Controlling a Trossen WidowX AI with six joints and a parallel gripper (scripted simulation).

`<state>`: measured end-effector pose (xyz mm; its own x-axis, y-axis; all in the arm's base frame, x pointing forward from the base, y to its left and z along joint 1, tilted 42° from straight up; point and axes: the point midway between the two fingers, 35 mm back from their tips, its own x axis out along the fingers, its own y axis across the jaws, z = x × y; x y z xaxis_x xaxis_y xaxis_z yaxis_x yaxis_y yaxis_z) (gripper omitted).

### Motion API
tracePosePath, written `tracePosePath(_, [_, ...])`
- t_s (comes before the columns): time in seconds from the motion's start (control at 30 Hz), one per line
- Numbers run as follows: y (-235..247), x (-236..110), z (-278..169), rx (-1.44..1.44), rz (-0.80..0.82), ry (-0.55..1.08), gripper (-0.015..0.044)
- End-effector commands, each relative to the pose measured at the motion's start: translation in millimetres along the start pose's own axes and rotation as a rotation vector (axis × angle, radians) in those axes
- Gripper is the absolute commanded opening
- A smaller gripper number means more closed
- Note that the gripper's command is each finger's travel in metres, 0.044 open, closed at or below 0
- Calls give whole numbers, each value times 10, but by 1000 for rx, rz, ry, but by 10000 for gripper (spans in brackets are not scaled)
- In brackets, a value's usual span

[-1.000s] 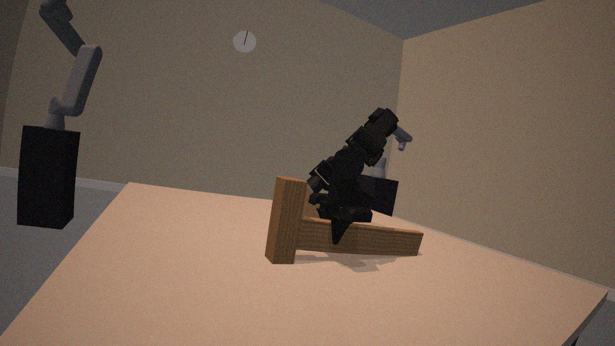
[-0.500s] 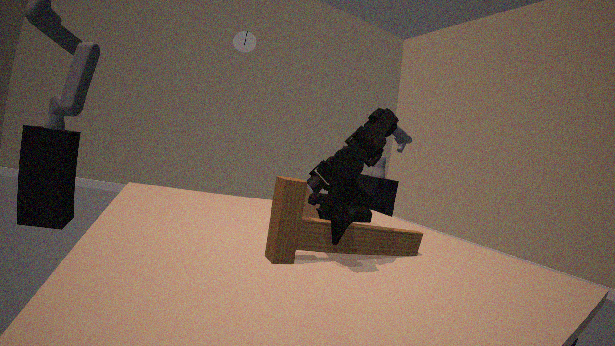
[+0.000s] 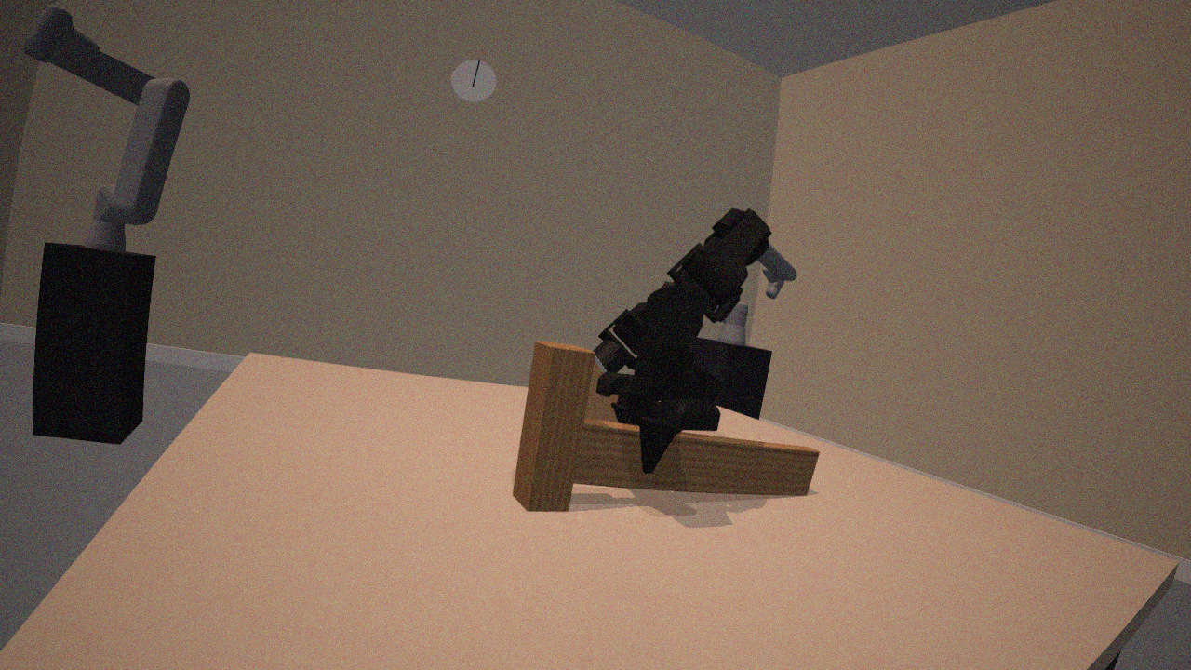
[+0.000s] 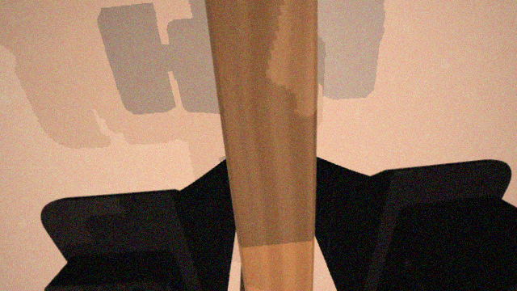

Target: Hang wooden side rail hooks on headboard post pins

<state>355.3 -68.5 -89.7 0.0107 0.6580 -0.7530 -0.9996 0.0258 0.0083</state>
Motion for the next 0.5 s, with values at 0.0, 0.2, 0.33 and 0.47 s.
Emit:
tracePosePath(0.0, [0, -28, -41, 5, -10, 5, 0])
tracePosePath(0.2, [0, -18, -41, 5, -10, 5, 0])
tracePosePath(0.33, [-1, -11, -41, 5, -10, 5, 0])
tracePosePath(0.47, [-1, -4, -41, 5, -10, 5, 0])
